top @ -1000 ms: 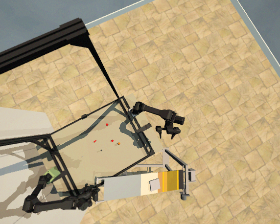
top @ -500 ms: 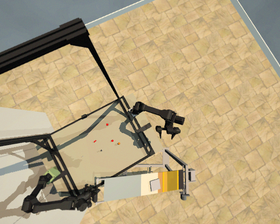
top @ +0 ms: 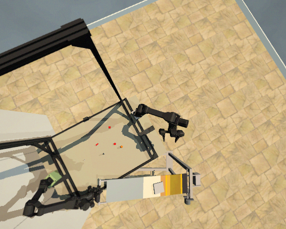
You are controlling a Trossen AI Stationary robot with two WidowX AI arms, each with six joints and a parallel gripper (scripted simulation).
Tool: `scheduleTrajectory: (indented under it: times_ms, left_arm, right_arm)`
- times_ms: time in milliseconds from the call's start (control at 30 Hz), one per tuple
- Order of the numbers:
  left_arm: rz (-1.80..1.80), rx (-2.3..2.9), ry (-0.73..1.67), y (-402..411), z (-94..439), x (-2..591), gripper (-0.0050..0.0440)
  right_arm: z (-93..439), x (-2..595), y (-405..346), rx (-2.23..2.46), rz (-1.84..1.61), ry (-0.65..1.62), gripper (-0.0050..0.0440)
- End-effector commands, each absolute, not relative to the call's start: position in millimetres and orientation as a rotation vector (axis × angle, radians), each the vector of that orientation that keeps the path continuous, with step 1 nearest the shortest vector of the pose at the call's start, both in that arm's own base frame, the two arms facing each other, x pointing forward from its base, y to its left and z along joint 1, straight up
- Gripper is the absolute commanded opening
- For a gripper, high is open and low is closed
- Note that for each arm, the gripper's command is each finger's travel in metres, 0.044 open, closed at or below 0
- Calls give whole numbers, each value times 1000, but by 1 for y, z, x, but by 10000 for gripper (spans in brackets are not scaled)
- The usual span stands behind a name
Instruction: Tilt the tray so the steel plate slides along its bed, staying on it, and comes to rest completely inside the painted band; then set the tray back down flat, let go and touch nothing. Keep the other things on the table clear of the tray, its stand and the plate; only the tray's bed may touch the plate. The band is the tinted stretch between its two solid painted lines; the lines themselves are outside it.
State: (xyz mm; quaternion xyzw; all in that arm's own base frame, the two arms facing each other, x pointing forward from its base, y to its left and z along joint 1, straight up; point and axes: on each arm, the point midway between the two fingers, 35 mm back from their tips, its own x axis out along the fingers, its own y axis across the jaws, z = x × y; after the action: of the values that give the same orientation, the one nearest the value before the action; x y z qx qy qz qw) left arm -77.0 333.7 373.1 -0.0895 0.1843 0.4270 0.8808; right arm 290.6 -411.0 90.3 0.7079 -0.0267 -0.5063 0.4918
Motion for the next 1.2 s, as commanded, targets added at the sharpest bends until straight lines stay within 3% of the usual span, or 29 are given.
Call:
scheduleTrajectory:
  times_ms: [0, 1167]
  left_arm:
    - [889, -185, 382, 334, 374, -77, 440]
    - [889, -185, 382, 334, 374, -77, 440]
  right_arm:
    - [61, 290, -411, 1728, -1276, -15, 0]
    - [134, 299, -422, 1724, -1264, -30, 0]
